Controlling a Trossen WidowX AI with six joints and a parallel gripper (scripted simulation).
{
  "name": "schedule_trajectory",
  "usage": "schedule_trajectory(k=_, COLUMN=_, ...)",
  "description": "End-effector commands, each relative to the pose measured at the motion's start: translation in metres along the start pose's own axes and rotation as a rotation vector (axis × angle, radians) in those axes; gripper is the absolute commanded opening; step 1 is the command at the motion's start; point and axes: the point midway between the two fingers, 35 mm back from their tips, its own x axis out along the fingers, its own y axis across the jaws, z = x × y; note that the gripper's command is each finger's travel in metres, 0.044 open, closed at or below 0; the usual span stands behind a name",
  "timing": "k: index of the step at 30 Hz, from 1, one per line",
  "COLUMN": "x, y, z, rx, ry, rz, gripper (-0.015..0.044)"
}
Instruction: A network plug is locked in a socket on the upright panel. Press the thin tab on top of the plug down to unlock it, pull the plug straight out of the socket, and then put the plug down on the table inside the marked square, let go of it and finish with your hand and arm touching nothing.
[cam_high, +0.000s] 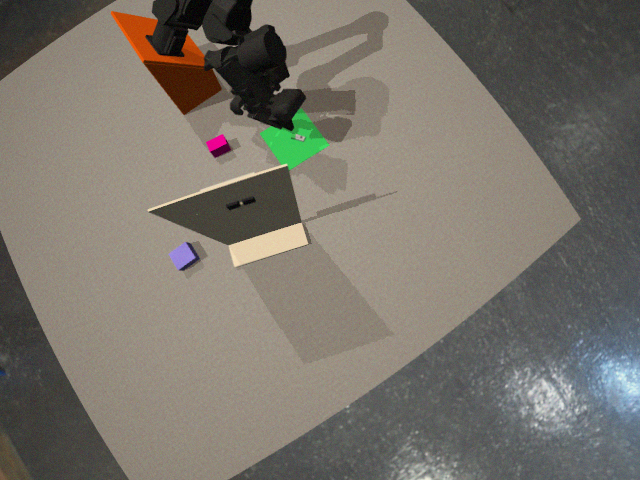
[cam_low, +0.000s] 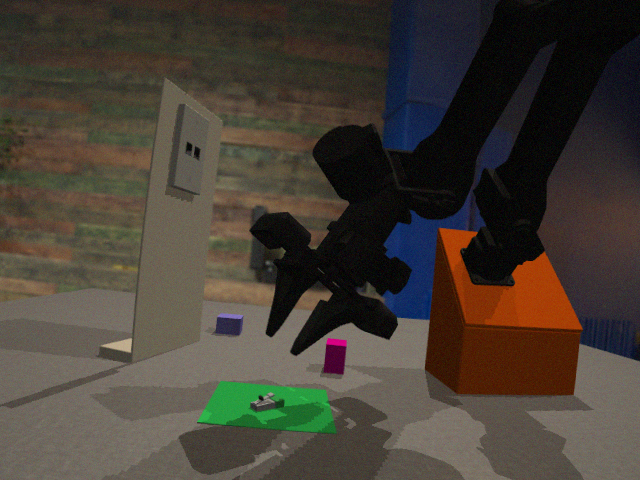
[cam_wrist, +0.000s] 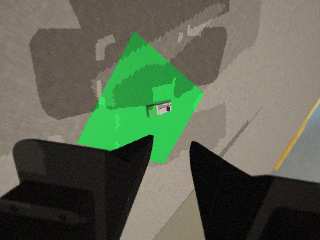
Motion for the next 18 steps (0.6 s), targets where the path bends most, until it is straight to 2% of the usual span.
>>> schedule_trajectory(k=1, x=-0.002, y=-0.005, z=0.001, rx=-0.012, ry=-0.005, rz=-0.006, gripper=0.0156)
schedule_trajectory(k=18, x=-0.015, y=-0.014, z=-0.001, rx=-0.013, ry=-0.003, rz=-0.003, gripper=0.0156)
